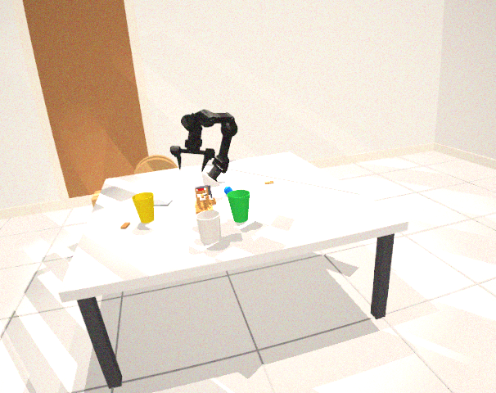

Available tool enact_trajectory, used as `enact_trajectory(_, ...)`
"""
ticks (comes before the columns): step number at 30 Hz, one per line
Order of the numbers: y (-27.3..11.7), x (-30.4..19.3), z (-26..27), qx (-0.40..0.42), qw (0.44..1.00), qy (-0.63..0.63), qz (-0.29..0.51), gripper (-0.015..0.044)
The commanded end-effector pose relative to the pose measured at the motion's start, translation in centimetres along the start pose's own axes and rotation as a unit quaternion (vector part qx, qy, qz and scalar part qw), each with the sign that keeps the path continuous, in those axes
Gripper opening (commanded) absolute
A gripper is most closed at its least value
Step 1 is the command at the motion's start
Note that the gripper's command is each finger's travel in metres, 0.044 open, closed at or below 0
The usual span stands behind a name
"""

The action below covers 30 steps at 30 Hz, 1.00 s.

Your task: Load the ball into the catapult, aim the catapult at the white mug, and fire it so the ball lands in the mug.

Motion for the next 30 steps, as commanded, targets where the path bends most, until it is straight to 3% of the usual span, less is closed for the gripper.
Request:
enact_trajectory(1, 0.4, 2.6, 0.9, 0.031, 0.998, 0.009, -0.051, 0.044)
enact_trajectory(10, 0.7, 8.2, 3.3, 0.124, 0.981, 0.019, -0.151, 0.044)
enact_trajectory(29, 0.9, 8.4, 3.4, 0.132, 0.979, 0.022, -0.154, 0.044)
enact_trajectory(30, 0.9, 8.4, 3.4, 0.132, 0.979, 0.022, -0.154, 0.0414)
Point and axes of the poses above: the point midway between the two fingers, 35 mm back from their tips, its own y axis out along the fingers, its own z axis across the jaws, x = y × z, the point moved 8 cm from there along -y, back along the fingers, and after that the axes turned 1 degree about y, right-handed, at the moved point
